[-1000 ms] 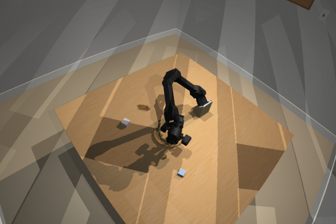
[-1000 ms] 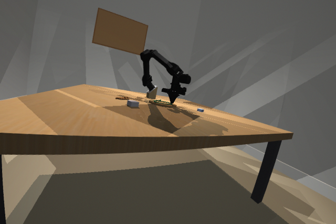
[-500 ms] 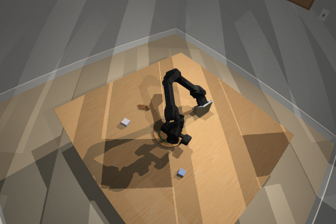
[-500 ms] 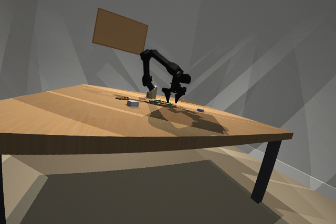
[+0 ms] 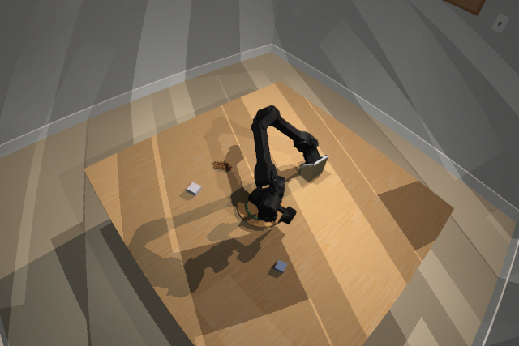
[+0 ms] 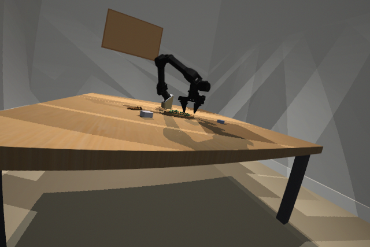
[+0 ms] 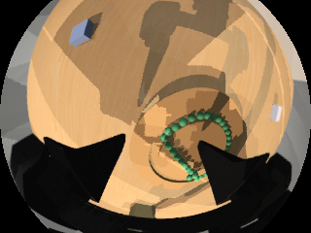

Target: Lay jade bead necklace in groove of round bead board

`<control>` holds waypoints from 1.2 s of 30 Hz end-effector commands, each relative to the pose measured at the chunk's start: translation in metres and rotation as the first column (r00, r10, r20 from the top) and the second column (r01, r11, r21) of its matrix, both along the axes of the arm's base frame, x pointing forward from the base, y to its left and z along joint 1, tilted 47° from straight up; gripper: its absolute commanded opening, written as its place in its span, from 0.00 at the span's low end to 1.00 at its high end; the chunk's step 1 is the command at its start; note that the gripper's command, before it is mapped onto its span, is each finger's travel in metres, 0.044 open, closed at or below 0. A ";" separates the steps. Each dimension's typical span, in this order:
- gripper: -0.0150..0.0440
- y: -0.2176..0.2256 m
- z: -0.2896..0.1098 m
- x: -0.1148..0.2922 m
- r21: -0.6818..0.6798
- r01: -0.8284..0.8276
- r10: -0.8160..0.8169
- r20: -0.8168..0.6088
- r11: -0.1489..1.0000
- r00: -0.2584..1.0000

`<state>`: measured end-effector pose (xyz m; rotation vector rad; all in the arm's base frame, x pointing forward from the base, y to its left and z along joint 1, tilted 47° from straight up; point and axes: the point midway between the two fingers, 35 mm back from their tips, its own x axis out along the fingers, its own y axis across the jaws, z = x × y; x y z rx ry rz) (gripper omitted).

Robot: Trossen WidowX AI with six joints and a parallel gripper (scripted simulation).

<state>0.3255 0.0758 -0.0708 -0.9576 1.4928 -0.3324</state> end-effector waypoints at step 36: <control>0.46 -0.057 0.088 -0.054 0.130 -0.615 0.536 -0.647 0.778 0.543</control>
